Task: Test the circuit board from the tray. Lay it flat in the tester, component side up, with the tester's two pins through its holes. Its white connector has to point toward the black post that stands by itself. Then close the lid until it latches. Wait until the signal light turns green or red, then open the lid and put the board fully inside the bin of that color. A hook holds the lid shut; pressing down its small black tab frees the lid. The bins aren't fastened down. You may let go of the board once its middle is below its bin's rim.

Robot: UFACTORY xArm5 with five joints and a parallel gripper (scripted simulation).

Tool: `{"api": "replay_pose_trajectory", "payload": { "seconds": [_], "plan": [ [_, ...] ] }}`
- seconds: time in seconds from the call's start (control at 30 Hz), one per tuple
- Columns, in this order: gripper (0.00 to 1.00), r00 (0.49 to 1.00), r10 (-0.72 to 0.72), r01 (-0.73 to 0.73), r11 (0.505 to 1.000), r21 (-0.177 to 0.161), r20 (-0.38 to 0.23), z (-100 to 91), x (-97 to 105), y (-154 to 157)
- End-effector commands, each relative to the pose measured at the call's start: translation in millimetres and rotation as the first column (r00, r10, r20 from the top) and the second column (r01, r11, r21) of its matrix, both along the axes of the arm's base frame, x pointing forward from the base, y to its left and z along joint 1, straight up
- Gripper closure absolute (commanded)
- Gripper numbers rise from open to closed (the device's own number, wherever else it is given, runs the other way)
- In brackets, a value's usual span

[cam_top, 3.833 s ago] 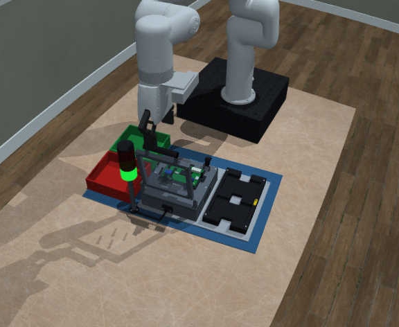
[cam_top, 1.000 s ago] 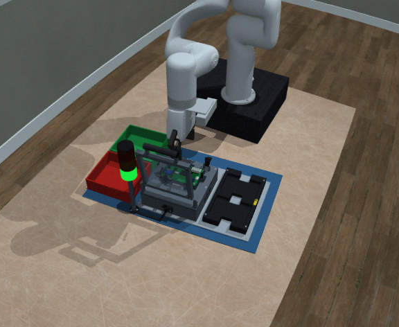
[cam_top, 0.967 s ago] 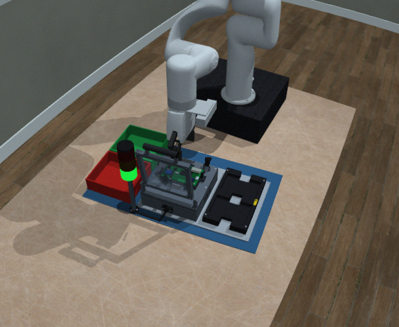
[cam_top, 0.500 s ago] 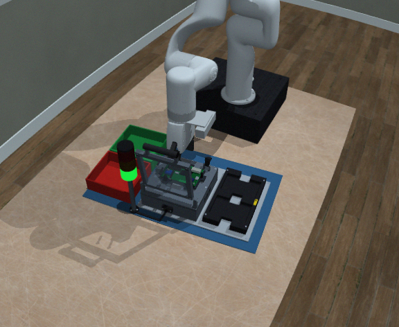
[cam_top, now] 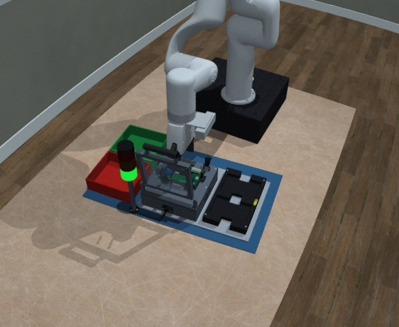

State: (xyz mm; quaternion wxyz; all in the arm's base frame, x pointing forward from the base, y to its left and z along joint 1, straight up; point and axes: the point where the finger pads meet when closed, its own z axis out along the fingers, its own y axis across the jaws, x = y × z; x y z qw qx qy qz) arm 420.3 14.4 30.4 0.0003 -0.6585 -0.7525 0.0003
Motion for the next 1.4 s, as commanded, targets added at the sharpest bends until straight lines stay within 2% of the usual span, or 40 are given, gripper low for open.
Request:
{"api": "replay_pose_trajectory", "payload": {
  "seconds": [0.0, 0.27, 0.53, 0.9, 0.93, 1.3, 1.33, 1.37],
  "plan": [
    [0.0, 1.0, 0.0, 0.0, 1.0, 0.0, 0.003, -8.4, 1, 0],
    [0.0, 1.0, 0.0, 0.0, 1.0, 0.0, 0.003, -35.3, 2, 0],
    [0.0, 1.0, 0.0, 0.0, 1.0, 0.0, 0.003, -47.3, 3, 0],
    [0.0, 1.0, 0.0, 0.0, 1.0, 0.0, 0.003, -48.6, 3, 0],
    [0.05, 1.0, 0.0, 0.0, 1.0, 0.0, 0.003, -48.6, 3, 0],
    [0.05, 1.0, 0.0, 0.0, 1.0, 0.0, 0.003, -48.6, 3, 0],
    [0.11, 1.0, 0.0, 0.0, 1.0, 0.0, 0.003, -48.6, 3, 0],
    [0.11, 1.0, 0.0, 0.0, 1.0, 0.0, 0.003, -48.6, 3, 0]
  ]
}}
